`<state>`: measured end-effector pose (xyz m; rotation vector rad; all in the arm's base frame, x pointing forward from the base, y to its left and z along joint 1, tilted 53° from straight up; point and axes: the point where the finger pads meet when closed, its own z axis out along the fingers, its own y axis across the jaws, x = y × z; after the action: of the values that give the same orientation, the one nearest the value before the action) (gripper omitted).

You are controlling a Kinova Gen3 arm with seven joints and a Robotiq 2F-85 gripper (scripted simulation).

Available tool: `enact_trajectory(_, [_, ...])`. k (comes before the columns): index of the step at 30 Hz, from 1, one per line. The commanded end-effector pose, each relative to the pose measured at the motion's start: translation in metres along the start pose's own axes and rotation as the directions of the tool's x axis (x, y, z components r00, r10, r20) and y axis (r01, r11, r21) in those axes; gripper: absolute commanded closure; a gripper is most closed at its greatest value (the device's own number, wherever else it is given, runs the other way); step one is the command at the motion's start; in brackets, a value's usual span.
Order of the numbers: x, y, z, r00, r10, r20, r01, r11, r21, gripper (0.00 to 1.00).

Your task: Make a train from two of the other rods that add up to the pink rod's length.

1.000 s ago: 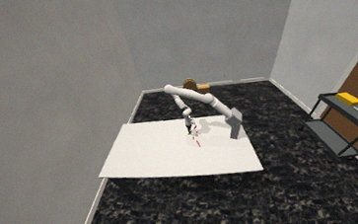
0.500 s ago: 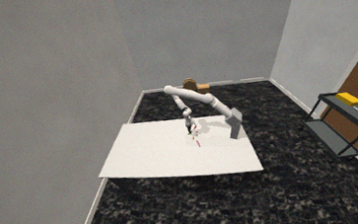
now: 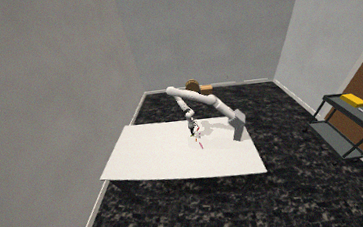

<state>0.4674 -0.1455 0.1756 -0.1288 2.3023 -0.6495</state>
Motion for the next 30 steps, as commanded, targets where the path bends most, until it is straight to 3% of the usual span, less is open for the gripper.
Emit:
enact_trajectory(1, [-0.0003,0.0,-0.0004,1.0,0.0,0.001,0.0,1.0,0.0,0.76])
enact_trajectory(30, [-0.0003,0.0,0.0039,1.0,0.0,0.001,0.0,1.0,0.0,0.76])
